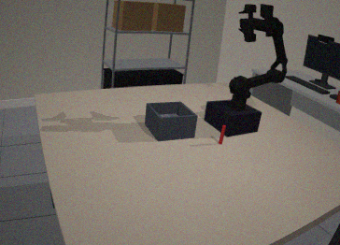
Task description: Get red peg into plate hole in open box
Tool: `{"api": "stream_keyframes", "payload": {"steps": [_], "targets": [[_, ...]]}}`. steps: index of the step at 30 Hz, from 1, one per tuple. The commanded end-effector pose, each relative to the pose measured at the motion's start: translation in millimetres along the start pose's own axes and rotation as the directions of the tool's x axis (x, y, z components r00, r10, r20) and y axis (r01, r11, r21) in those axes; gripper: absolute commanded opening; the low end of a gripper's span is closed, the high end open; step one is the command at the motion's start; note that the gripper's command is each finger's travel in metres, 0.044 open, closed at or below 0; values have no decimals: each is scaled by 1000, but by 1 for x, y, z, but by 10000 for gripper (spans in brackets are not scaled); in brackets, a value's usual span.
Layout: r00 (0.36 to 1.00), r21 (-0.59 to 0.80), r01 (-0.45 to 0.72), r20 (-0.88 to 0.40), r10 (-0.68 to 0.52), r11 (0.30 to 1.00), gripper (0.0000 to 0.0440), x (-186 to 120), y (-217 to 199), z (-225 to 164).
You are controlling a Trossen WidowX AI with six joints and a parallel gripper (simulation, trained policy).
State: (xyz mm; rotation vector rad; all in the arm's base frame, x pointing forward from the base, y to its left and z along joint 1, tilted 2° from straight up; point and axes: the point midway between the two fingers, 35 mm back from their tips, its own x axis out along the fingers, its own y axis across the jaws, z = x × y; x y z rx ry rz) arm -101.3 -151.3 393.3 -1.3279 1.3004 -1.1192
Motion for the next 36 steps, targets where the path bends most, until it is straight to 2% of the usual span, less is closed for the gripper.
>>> {"api": "stream_keyframes", "payload": {"steps": [1,4,11,16,19,23,30,36], "targets": [[1000,18,1,10,-1,1000,417,1,-2,4],[997,70,0,79,-6,998,435,4,-9,28],[956,159,-62,293,12,985,429,1,-17,103],[900,194,-158,431,61,968,420,-11,-11,158],[878,222,-217,469,92,951,422,-19,-6,183],[817,215,-325,554,159,921,421,-36,7,219],[699,158,-530,639,323,833,411,-72,46,270],[610,119,-689,628,483,715,396,-104,87,297]]}}
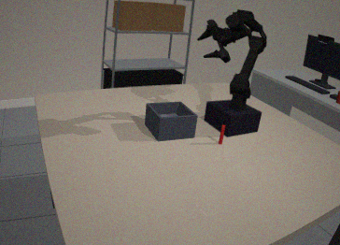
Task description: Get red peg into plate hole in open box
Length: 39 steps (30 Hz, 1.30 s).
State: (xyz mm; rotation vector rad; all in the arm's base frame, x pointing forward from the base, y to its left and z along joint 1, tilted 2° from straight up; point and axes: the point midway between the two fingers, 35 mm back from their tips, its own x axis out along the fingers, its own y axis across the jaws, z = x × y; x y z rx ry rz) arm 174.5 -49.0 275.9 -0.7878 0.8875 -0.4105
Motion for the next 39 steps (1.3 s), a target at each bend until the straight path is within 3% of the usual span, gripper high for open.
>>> {"api": "stream_keyframes", "payload": {"steps": [1,8,15,27,39], "targets": [[997,40,-69,-37,70,997,394,6,23,2],[961,182,-189,-169,220,965,377,15,80,0],[897,320,-204,-317,308,925,367,20,125,-8],[771,497,-86,-516,373,863,366,29,183,-20],[673,624,68,-605,426,779,369,41,230,-28]]}}
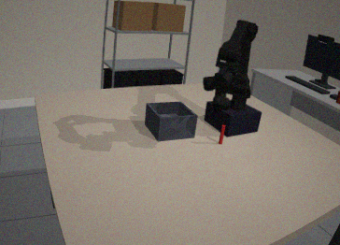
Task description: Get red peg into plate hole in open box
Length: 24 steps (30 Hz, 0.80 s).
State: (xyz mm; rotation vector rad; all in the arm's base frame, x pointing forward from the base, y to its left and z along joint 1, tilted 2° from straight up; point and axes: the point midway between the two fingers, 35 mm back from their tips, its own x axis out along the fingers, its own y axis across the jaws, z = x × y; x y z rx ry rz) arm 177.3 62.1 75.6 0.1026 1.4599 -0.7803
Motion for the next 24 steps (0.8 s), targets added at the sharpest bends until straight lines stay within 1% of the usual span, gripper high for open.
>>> {"api": "stream_keyframes", "payload": {"steps": [1,9,20,22,24], "targets": [[1000,44,-1,-26,2,999,369,8,6,-4],[997,161,-36,-65,47,986,370,32,29,-14],[985,273,-132,-71,157,953,367,65,61,-26],[982,286,-144,-73,172,947,363,70,64,-29],[980,297,-152,-76,182,943,350,74,66,-31]]}}
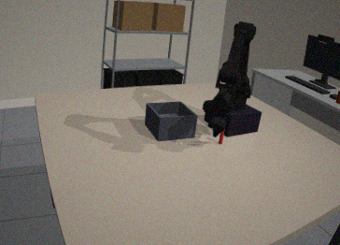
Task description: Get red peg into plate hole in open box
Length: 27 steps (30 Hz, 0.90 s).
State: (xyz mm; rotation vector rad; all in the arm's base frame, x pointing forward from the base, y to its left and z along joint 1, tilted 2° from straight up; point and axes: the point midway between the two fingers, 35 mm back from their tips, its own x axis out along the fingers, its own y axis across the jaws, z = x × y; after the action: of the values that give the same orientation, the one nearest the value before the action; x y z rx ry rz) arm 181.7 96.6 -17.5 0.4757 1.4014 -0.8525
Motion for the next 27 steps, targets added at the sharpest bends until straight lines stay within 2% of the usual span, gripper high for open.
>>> {"api": "stream_keyframes", "payload": {"steps": [1,5,13,19,27], "targets": [[1000,16,-7,-12,7,1000,336,7,0,-5],[999,42,-6,-35,8,999,249,14,-1,-9],[995,58,-5,-101,11,998,42,15,3,-13],[998,34,-33,-45,35,999,2,3,1,-1],[999,-4,-53,12,53,999,0,-14,-3,13]]}}
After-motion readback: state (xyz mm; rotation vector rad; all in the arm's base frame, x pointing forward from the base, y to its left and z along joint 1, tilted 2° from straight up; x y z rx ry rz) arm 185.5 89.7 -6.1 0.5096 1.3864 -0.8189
